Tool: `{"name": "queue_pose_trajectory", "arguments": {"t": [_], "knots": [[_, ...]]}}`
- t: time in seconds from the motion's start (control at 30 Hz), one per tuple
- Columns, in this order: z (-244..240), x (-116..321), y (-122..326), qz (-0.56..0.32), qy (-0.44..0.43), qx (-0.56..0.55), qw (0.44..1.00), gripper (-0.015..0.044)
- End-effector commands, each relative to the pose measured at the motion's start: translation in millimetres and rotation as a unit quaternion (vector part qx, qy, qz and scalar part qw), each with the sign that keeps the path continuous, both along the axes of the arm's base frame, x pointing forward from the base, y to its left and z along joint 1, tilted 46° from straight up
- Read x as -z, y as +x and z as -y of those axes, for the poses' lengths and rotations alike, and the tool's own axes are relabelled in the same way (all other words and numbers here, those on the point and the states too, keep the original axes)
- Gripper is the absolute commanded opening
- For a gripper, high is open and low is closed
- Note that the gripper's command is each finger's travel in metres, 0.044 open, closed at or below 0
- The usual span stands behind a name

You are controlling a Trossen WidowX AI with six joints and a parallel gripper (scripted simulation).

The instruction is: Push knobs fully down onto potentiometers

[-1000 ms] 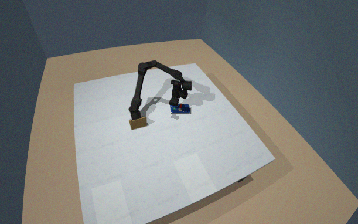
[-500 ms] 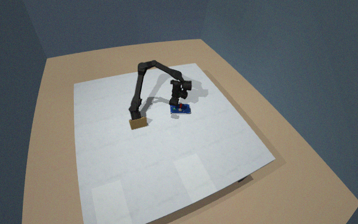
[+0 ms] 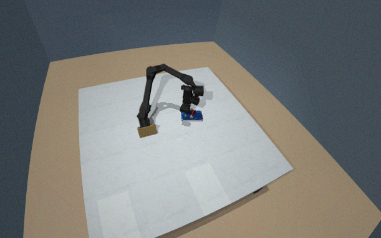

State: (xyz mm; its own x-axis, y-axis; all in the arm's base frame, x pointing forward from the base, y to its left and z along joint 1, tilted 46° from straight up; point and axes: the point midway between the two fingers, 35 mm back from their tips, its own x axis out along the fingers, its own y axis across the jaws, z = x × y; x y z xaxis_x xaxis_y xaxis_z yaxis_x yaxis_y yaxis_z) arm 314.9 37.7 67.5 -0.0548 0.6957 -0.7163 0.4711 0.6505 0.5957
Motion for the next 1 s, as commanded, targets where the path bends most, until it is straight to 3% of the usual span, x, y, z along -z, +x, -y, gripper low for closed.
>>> {"name": "queue_pose_trajectory", "arguments": {"t": [0.0, 0.97], "knots": [[-15.1, 11.3, 0.5, -0.006, 0.007, -0.013, 1.000, 0.0000], [-20.8, 17.0, -0.2, -0.006, 0.007, -0.013, 1.000, 0.0000]]}}
